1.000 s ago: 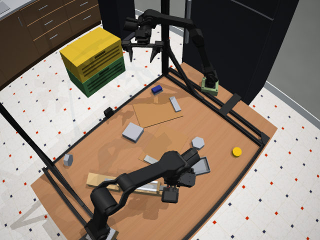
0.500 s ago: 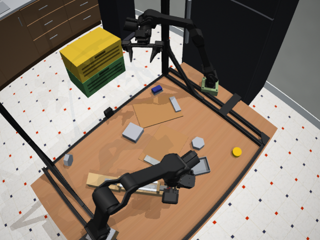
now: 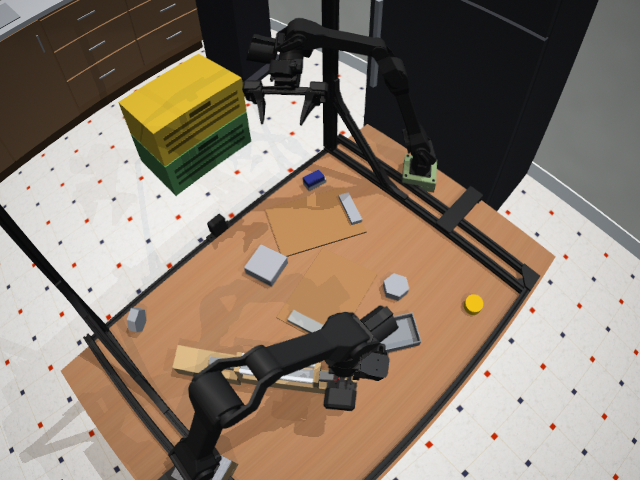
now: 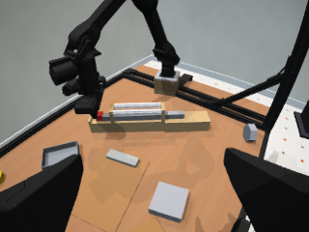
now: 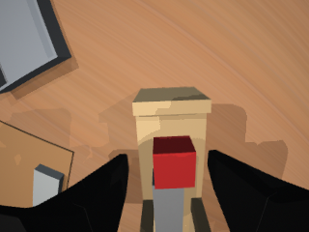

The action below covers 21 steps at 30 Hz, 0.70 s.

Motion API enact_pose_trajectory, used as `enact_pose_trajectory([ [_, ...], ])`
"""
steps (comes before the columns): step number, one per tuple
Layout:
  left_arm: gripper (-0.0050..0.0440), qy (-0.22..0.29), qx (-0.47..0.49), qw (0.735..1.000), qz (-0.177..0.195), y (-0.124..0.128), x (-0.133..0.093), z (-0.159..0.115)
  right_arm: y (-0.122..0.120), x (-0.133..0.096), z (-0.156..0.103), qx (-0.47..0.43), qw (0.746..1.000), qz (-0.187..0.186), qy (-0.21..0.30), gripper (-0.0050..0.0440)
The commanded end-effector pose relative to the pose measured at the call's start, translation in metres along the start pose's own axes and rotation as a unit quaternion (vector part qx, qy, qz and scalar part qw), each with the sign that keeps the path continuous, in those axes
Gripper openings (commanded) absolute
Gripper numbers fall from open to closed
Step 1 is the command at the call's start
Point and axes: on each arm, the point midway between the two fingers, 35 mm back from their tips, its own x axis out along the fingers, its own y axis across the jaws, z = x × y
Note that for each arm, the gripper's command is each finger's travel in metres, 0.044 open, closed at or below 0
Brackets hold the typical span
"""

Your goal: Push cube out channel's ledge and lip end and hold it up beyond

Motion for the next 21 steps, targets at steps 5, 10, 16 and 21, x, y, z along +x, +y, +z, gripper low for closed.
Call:
enact_pose_trajectory([
  [5, 0.0400, -0.001, 0.000, 1.000, 0.001, 0.0005, 0.0004, 0.0006, -0.0035, 0.0172, -0.0034, -0.001, 1.000, -0.007, 0.007, 0.0220],
  [10, 0.0400, -0.001, 0.000, 1.000, 0.001, 0.0005, 0.0004, 0.0006, -0.0036, 0.0182, -0.0034, -0.001, 1.000, -0.007, 0.007, 0.0220],
  [16, 0.0400, -0.001, 0.000, 1.000, 0.001, 0.0005, 0.0004, 0.0006, -0.0024, 0.0149, -0.0024, 0.000, 1.000, -0.004, 0.004, 0.0172],
  [21, 0.0400, -0.001, 0.000, 1.000, 0.001, 0.0005, 0.0004, 0.0006, -0.0024, 0.0149, -0.0024, 0.000, 1.000, -0.004, 0.004, 0.0139],
])
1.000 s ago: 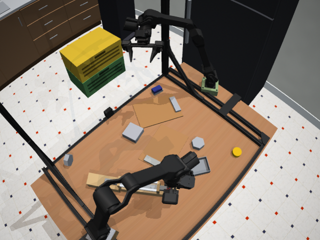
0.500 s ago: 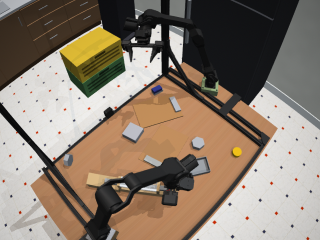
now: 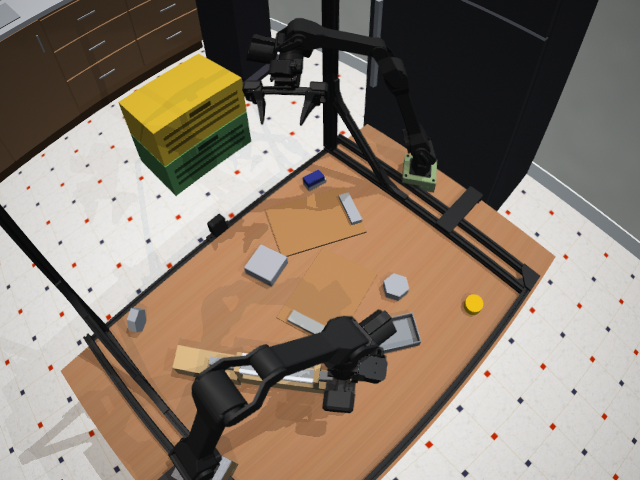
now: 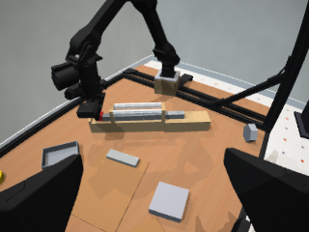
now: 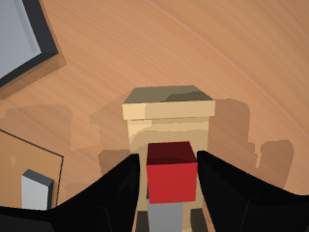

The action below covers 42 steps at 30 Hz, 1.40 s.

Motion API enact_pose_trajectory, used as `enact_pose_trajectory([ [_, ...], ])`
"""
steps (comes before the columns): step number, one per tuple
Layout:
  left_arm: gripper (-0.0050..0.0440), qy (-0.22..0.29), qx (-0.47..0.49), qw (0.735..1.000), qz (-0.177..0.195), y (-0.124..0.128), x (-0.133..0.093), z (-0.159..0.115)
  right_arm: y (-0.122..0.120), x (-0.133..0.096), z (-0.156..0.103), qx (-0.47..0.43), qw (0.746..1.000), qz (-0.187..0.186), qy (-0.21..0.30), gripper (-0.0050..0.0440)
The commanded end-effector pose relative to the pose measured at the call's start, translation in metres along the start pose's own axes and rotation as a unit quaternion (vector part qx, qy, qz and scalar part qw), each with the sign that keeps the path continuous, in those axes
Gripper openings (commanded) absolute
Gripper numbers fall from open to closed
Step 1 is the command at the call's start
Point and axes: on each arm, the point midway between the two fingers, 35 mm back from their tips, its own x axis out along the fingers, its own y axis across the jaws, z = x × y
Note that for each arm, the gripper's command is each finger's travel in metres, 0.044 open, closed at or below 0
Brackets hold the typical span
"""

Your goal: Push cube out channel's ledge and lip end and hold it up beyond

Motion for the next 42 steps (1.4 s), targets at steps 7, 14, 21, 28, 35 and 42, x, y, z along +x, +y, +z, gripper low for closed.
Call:
enact_pose_trajectory([
  [7, 0.0400, -0.001, 0.000, 1.000, 0.001, 0.000, 0.000, 0.001, 0.000, 0.000, 0.000, 0.000, 1.000, 0.001, -0.001, 0.0092],
  [14, 0.0400, -0.001, 0.000, 1.000, 0.001, 0.000, 0.000, 0.001, 0.000, 0.000, 0.000, 0.000, 1.000, 0.001, -0.001, 0.0060],
  [21, 0.0400, -0.001, 0.000, 1.000, 0.001, 0.000, 0.000, 0.001, 0.001, -0.014, 0.000, 0.000, 1.000, -0.001, 0.000, 0.0060],
  [28, 0.0400, -0.001, 0.000, 1.000, 0.001, 0.000, 0.000, 0.001, 0.000, -0.037, 0.000, -0.001, 1.000, -0.003, 0.002, 0.0060],
  [35, 0.0400, -0.001, 0.000, 1.000, 0.001, 0.000, 0.000, 0.001, -0.040, -0.031, 0.000, -0.001, 1.000, -0.003, 0.002, 0.0060],
  [42, 0.0400, -0.001, 0.000, 1.000, 0.001, 0.000, 0.000, 0.001, -0.048, -0.040, 0.000, -0.001, 1.000, -0.003, 0.002, 0.0060],
])
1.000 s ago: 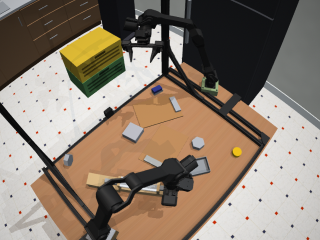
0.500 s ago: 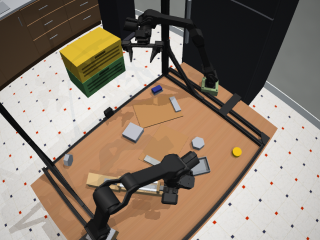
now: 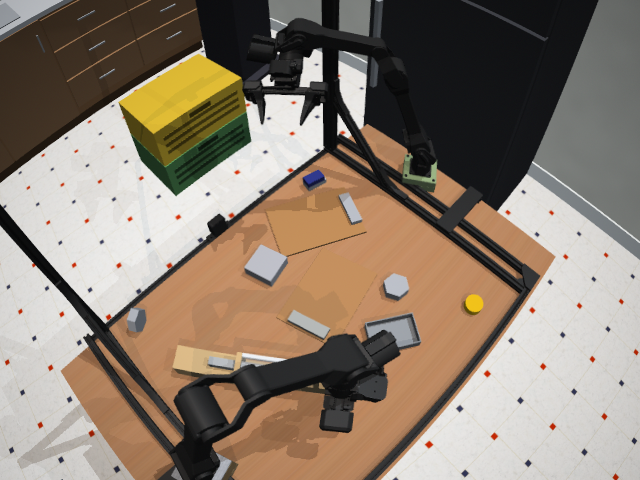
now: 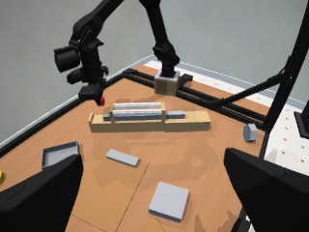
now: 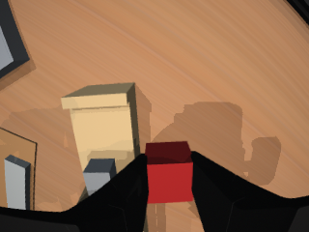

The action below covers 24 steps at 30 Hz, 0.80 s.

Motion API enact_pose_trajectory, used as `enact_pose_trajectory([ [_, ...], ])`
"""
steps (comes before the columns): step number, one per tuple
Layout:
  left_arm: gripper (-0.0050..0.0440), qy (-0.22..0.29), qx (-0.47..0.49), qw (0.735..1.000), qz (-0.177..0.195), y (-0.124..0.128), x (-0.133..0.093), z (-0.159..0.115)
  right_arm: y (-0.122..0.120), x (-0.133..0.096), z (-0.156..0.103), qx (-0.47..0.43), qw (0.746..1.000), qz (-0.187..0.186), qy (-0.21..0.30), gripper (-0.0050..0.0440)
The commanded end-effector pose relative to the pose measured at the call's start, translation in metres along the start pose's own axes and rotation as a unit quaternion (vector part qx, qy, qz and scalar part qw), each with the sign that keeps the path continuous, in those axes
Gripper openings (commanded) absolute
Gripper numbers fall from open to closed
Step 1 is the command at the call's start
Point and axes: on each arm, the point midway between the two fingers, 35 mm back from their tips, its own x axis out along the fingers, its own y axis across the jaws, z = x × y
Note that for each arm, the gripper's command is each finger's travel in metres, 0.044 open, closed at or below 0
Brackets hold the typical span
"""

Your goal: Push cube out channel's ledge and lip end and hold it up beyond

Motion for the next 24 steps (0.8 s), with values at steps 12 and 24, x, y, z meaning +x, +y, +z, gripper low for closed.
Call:
enact_pose_trajectory([
  [12, 0.0400, -0.001, 0.000, 1.000, 0.001, 0.000, 0.000, 0.001, 0.003, -0.046, 0.000, -0.003, 1.000, 0.002, -0.003, 0.0060],
  [24, 0.0400, -0.001, 0.000, 1.000, 0.001, 0.000, 0.000, 0.001, 0.003, -0.046, 0.000, -0.003, 1.000, 0.002, -0.003, 0.0060],
])
